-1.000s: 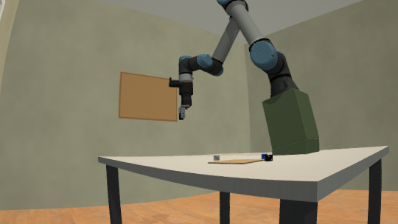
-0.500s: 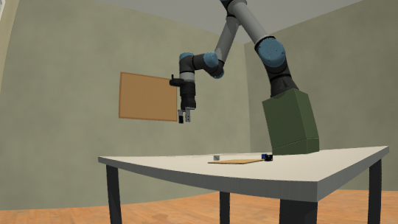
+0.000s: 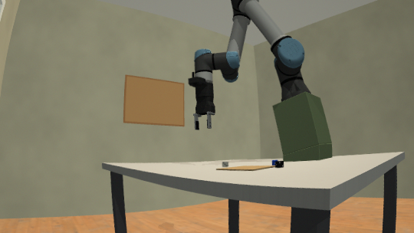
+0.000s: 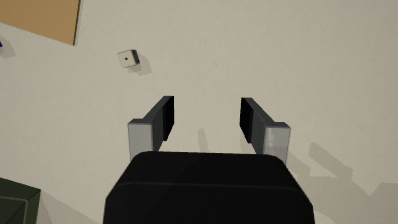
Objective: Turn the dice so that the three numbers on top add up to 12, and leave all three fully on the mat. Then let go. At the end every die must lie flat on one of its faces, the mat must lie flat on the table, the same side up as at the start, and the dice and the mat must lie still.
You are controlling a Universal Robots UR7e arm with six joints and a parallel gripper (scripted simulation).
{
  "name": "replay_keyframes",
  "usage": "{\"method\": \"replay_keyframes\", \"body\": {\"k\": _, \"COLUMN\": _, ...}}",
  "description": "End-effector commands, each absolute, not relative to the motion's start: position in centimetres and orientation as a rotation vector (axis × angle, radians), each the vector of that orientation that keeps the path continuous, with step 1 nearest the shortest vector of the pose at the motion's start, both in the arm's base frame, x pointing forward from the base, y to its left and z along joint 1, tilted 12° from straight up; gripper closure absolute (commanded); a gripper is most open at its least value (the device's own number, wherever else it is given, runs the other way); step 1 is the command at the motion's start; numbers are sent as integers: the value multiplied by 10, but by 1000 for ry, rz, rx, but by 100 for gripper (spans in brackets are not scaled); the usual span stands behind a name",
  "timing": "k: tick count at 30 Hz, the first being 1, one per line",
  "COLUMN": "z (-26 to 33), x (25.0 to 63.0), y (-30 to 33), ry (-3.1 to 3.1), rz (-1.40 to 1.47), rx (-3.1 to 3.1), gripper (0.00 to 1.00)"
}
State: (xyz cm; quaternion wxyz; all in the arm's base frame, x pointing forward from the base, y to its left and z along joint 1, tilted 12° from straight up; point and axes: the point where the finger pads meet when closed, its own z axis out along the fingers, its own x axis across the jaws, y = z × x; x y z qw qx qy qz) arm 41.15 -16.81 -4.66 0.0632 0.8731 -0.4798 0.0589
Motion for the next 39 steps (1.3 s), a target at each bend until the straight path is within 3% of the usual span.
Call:
{"method": "replay_keyframes", "body": {"k": 1, "z": -60, "x": 408, "y": -124, "ry": -1234, "rz": 180, "rx": 2726, "gripper": 0}}
{"method": "replay_keyframes", "body": {"k": 14, "z": -76, "x": 390, "y": -64, "ry": -909, "rz": 165, "rx": 2827, "gripper": 0}}
{"method": "replay_keyframes", "body": {"k": 39, "z": -78, "x": 388, "y": -61, "ry": -888, "rz": 164, "rx": 2832, "gripper": 0}}
